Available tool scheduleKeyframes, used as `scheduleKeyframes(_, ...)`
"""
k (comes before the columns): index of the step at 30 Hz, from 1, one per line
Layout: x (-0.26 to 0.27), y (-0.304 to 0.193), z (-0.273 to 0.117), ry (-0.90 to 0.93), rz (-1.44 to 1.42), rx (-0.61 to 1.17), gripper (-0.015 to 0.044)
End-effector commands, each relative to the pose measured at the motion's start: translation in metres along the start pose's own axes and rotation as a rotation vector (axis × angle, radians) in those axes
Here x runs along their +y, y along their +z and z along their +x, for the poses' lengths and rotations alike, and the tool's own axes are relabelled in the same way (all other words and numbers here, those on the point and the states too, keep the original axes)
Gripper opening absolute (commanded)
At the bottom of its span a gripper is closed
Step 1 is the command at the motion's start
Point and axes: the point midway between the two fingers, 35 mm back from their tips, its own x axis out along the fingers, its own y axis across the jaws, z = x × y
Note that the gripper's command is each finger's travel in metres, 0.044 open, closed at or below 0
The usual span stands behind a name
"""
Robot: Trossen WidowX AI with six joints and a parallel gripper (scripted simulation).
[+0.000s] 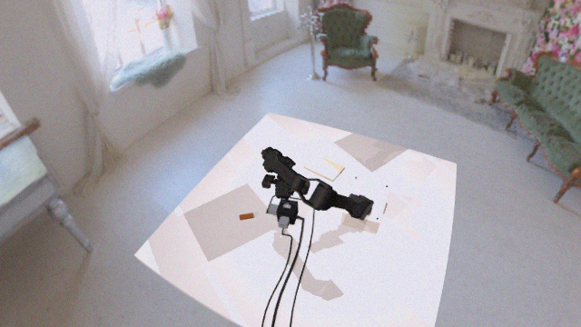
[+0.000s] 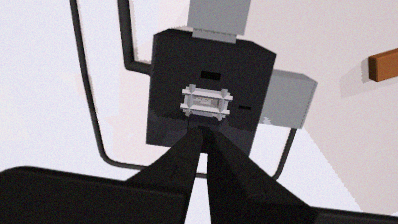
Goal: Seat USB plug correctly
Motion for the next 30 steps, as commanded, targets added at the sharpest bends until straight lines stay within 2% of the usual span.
scheduleKeyframes(1, -0.0008, 0.0008, 0.0003, -0.004, -0.009, -0.003, 0.0000)
scheduleKeyframes(30, -0.0014, 0.0028, 0.0037, -0.005, -0.026, -0.010, 0.0000)
